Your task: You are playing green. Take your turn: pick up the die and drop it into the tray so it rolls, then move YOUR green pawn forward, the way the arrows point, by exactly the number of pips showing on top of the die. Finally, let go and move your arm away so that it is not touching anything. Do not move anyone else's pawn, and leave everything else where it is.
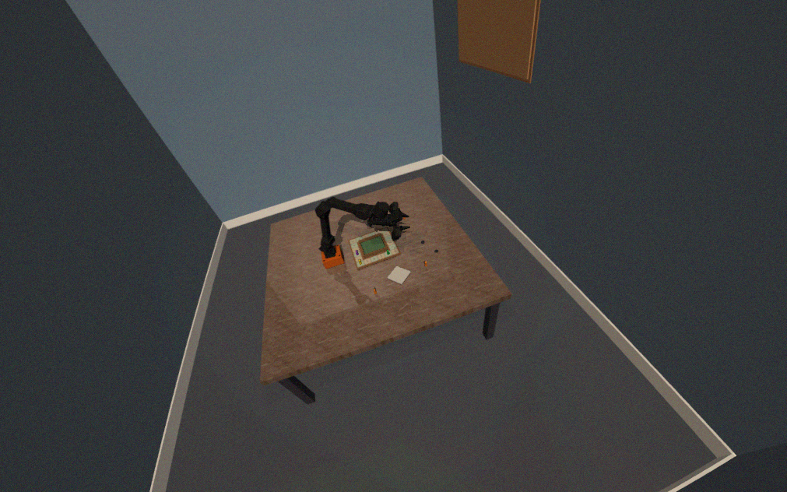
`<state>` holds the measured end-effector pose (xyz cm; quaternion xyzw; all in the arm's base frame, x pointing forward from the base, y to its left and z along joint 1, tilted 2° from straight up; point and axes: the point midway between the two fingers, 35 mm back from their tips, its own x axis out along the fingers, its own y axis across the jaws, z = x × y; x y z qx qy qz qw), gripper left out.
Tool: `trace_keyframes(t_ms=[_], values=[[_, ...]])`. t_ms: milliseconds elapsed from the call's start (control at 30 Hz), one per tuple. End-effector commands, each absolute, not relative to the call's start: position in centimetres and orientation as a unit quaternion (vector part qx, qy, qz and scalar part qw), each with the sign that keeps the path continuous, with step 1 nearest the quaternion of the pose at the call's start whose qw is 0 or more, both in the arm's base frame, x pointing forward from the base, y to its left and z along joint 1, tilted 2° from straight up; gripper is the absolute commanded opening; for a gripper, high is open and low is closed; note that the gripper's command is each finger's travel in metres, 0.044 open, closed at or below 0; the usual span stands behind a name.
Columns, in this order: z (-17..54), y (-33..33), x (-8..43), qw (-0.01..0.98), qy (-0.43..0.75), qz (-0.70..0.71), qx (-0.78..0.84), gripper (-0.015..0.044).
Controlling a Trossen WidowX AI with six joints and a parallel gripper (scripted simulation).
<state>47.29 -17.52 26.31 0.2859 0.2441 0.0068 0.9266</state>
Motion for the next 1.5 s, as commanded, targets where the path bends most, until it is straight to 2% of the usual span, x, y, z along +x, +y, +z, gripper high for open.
trace_keyframes(t_ms=[0, 167, 400, 567, 800, 1000, 1467], values=[[23.2, -11.1, 48.6, 0.910, 0.310, 0.042, 0.271, 0.0275], [19.9, -2.5, 48.5, 0.885, 0.388, 0.091, 0.239, 0.0275], [15.2, 8.6, 45.7, 0.843, 0.495, 0.145, 0.154, 0.0275], [12.1, 15.7, 41.7, 0.804, 0.563, 0.180, 0.064, 0.0275], [8.3, 23.7, 33.1, 0.738, 0.630, 0.225, -0.089, 0.0275], [6.3, 26.9, 26.4, 0.681, 0.651, 0.252, -0.221, 0.0275], [3.8, 26.9, 26.7, 0.679, 0.651, 0.253, -0.226, 0.0275]])
